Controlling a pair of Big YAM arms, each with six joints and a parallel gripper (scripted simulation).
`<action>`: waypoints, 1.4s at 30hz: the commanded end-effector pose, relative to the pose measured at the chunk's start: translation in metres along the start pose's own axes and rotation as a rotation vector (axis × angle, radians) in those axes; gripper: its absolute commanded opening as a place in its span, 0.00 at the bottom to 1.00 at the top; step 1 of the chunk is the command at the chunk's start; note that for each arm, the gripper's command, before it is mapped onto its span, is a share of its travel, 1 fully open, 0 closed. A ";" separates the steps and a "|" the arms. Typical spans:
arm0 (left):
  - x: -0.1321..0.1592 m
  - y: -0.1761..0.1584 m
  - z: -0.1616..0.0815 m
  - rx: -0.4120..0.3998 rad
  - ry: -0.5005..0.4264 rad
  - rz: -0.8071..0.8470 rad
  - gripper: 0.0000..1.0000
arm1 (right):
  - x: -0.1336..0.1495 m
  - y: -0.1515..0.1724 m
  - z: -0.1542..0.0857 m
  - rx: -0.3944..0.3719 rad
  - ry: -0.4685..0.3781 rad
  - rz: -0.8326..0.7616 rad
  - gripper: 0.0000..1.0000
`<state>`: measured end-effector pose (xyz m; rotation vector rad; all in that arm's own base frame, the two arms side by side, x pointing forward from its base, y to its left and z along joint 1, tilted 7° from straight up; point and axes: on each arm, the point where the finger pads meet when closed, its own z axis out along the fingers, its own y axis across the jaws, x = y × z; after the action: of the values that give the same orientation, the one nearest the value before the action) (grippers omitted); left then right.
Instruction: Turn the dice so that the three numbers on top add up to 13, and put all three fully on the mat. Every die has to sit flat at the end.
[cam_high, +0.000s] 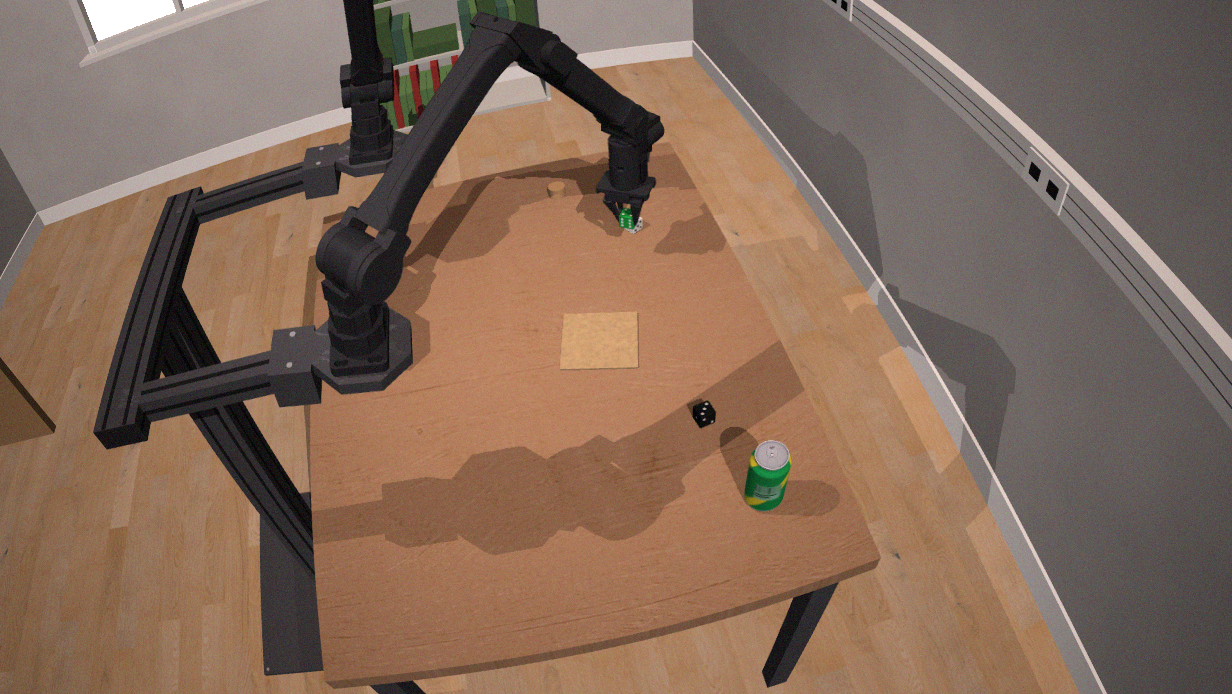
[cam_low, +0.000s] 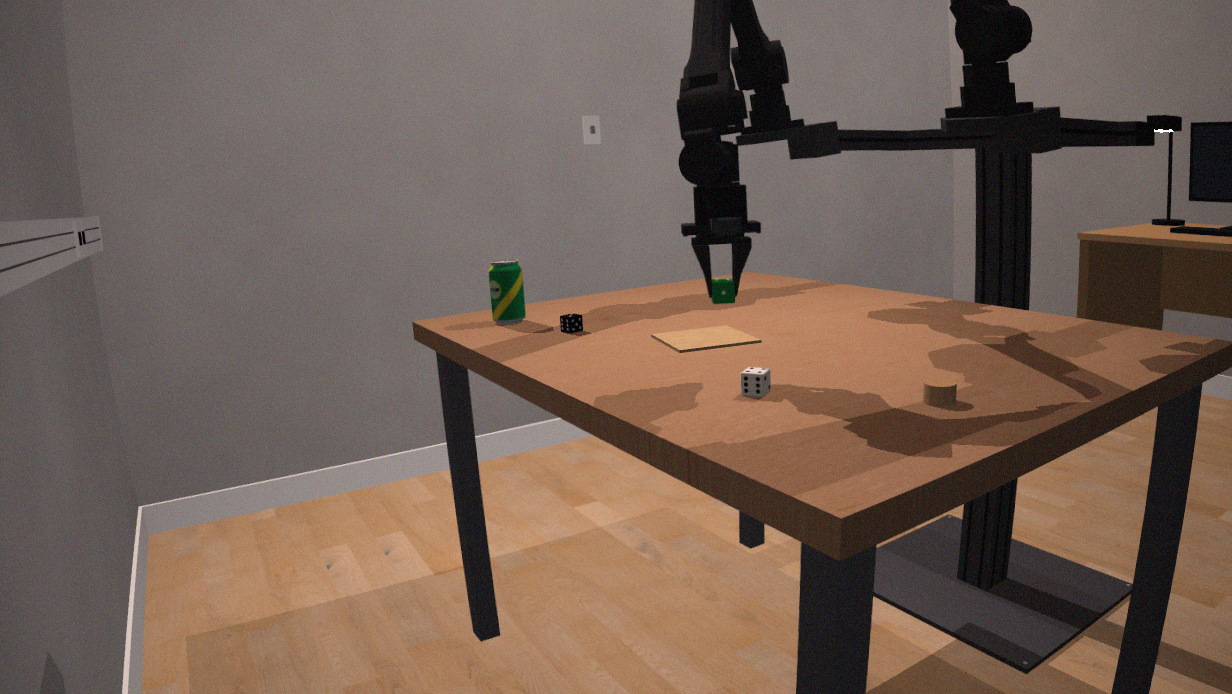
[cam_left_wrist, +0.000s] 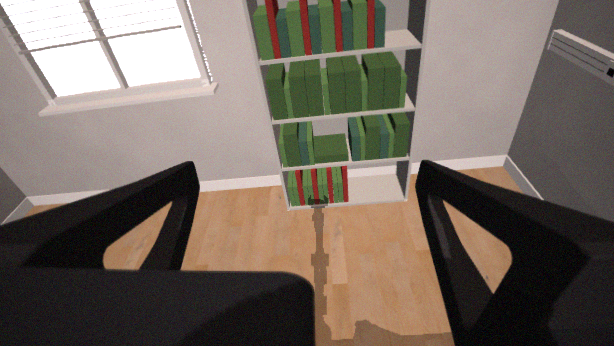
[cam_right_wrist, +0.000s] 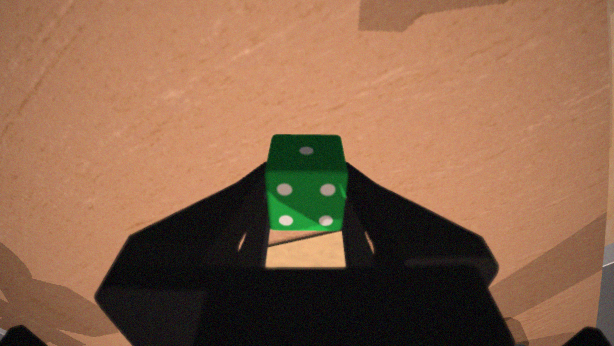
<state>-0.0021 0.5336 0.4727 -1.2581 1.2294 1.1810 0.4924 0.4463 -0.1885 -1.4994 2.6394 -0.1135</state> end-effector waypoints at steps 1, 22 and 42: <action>-0.038 0.002 0.002 -0.001 -0.067 0.015 1.00 | 0.003 -0.010 -0.001 0.007 -0.014 0.034 0.26; -0.038 0.002 0.002 -0.001 -0.067 0.015 1.00 | 0.252 -0.002 -0.010 0.007 -0.024 0.430 0.26; -0.038 0.002 0.002 -0.001 -0.067 0.015 1.00 | 0.275 0.008 0.000 0.004 0.000 0.444 0.26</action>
<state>-0.0021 0.5336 0.4727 -1.2581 1.2294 1.1810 0.3403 0.2137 -0.1998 -0.9023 2.8940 -0.0835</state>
